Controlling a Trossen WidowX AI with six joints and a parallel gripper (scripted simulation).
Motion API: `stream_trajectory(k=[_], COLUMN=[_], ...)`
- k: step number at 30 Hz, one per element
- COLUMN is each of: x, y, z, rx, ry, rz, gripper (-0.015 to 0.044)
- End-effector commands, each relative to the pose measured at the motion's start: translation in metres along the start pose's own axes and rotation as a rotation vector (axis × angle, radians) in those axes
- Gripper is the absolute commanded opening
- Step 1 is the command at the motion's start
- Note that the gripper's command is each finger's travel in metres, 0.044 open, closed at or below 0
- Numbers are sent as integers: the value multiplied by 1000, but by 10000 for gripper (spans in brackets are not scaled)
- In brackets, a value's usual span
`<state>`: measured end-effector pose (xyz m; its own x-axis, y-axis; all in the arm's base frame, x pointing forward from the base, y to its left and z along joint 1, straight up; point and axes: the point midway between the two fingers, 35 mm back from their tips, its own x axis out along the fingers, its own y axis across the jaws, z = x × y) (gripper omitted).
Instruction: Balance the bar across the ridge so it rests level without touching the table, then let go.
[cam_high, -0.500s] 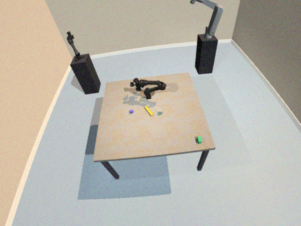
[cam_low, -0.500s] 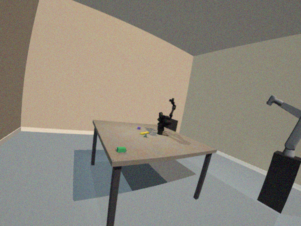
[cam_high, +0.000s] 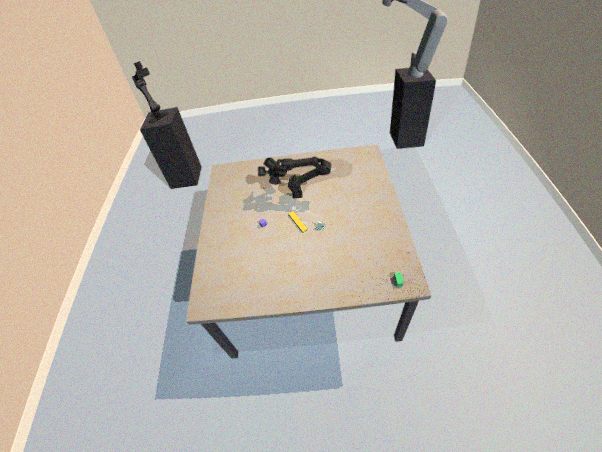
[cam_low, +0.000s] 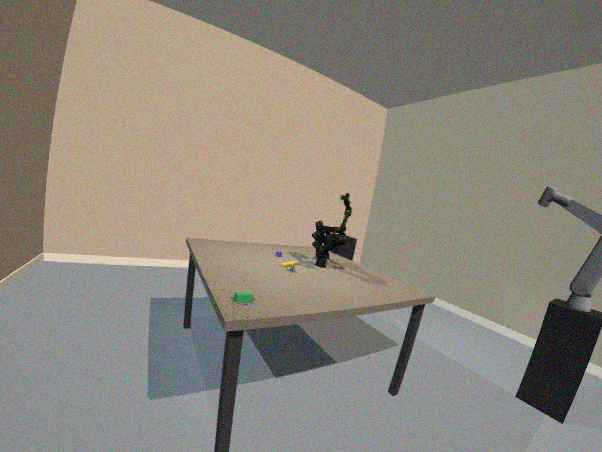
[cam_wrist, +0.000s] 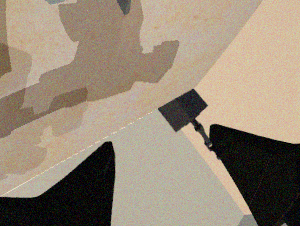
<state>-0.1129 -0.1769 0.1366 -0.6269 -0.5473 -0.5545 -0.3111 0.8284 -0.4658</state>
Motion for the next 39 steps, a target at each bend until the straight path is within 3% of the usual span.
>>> stream_trajectory(k=[1,39], x=[-5,-77], y=[-14,-74], z=[12,122], rx=[13,6], ry=[-70,-608], rz=[-35,-85], gripper=[315,315])
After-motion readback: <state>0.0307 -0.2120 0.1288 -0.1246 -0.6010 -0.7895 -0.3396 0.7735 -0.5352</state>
